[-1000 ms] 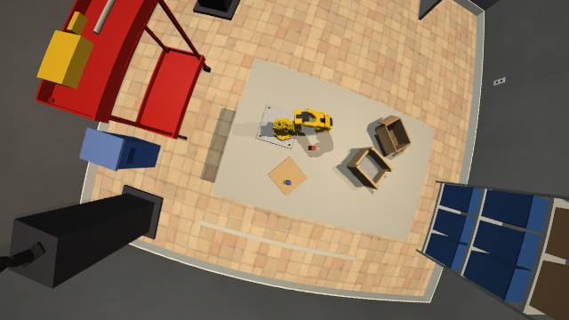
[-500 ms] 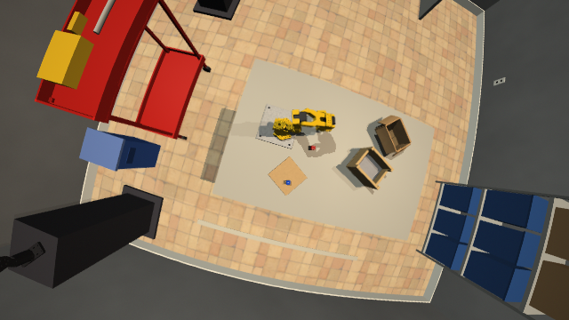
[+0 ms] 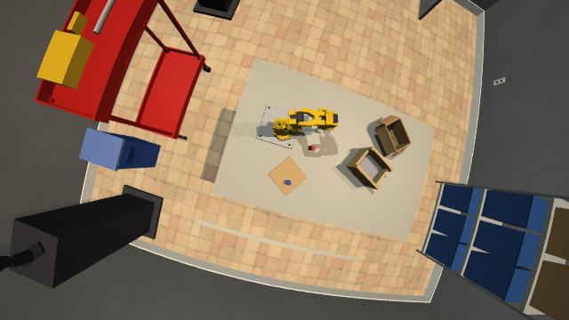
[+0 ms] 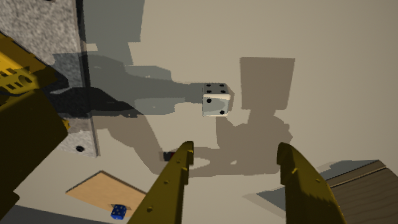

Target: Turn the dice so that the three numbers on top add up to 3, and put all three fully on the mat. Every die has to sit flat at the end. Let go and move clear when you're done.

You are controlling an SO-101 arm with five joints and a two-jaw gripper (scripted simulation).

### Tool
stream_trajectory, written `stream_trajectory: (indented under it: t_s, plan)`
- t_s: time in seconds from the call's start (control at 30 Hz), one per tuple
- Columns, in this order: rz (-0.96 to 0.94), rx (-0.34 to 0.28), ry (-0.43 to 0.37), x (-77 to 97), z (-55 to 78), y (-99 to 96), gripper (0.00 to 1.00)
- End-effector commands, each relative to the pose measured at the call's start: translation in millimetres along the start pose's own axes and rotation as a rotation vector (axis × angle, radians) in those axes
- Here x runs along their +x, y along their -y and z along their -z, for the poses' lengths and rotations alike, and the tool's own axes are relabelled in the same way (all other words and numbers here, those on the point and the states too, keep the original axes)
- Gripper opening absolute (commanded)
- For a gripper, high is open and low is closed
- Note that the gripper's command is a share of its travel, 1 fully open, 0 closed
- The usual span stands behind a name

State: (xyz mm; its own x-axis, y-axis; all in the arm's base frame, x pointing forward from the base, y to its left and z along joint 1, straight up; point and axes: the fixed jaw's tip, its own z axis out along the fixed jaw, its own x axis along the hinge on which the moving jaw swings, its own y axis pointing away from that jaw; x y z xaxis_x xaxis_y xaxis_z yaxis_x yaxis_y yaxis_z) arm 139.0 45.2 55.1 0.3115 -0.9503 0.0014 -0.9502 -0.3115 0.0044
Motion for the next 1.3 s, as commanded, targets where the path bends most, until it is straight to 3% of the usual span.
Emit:
stream_trajectory:
  t_s: [0.0,0.7,0.83,1.03,1.1,1.27]
  plan:
    - [-0.002,0.014,0.001,1.4,3.3,0.9,0.29]
    - [-0.002,0.031,0.001,1.4,5.4,2.0,0.29]
    - [-0.002,0.095,0.001,1.4,13.1,5.4,0.29]
    - [-0.002,0.264,0.0,1.5,34.1,12.1,0.29]
    - [-0.002,0.264,0.0,1.5,34.1,12.1,0.29]
    - [-0.003,0.409,-0.001,1.6,53.0,15.0,0.28]
